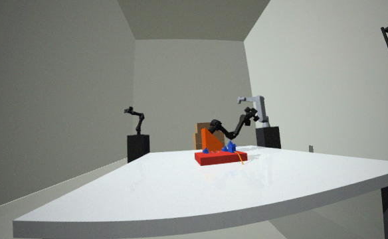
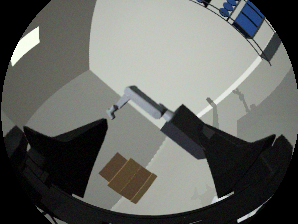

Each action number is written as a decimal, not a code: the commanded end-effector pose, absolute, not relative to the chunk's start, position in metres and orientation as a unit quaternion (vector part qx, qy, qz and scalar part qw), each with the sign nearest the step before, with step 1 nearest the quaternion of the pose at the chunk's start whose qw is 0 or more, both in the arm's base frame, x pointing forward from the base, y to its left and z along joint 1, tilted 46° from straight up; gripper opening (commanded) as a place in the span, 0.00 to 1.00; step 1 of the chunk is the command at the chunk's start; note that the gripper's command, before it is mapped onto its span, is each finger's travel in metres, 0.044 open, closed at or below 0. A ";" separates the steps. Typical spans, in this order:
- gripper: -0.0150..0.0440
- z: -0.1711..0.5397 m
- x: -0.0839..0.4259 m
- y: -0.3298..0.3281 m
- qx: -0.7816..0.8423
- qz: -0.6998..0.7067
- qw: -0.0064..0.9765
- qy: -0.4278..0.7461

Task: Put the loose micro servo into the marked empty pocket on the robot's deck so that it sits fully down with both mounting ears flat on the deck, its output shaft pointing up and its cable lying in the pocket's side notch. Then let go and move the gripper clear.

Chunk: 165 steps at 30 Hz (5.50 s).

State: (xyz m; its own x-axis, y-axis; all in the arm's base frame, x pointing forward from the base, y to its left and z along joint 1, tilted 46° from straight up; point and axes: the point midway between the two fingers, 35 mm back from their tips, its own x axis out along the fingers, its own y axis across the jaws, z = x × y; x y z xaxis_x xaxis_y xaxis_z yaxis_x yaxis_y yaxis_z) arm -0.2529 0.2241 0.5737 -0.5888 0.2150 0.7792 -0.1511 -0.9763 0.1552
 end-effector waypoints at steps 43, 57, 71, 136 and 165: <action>1.00 0.659 -0.069 0.033 0.633 0.677 -0.311 0.208; 1.00 0.656 0.001 -0.012 0.612 0.570 -0.482 0.259; 1.00 0.645 0.051 -0.041 0.581 0.505 -0.581 0.264; 1.00 0.478 0.308 -0.081 0.055 0.081 -0.988 0.117; 1.00 0.373 0.370 -0.053 -0.267 -0.005 -0.961 -0.067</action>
State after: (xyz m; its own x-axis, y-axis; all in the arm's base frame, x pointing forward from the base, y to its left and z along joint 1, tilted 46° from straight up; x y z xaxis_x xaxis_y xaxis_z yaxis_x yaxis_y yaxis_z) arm 0.3632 -0.0575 0.3876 0.9967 0.0152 -0.0793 0.0214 0.8976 0.4404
